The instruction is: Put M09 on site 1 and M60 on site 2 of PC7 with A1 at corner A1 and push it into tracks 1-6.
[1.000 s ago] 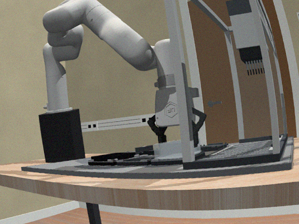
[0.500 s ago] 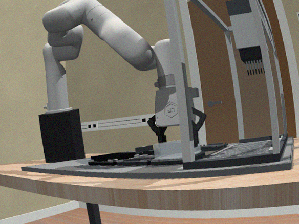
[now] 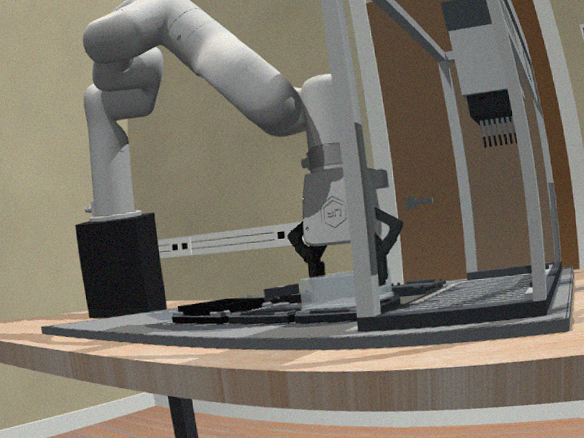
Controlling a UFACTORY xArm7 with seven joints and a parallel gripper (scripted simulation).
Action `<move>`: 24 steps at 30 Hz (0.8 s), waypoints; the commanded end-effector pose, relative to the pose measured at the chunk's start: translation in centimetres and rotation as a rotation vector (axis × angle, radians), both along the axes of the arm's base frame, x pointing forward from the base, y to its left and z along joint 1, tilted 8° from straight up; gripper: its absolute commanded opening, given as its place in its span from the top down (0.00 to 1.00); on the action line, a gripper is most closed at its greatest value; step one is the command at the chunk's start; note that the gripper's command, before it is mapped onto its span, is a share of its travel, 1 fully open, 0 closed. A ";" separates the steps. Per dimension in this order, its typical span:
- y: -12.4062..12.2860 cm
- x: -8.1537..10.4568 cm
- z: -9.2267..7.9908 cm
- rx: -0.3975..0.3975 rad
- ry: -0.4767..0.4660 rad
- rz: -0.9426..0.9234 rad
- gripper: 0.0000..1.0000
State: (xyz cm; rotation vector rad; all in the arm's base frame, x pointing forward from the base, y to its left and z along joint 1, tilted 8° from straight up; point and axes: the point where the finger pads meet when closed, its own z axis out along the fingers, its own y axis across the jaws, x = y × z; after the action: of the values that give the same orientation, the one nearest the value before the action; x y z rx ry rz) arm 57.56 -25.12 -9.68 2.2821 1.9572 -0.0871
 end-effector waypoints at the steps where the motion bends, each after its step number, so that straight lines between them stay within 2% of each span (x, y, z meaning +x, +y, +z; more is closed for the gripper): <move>1: 0.0 0.2 0.6 -0.001 -0.005 0.000 1.00; 24: 0.2 0.1 1.9 -0.001 -0.005 0.000 1.00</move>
State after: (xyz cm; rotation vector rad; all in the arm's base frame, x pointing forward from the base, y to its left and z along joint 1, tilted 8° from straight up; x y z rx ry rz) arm 57.50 -24.93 -8.25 2.2820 1.9571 -0.0870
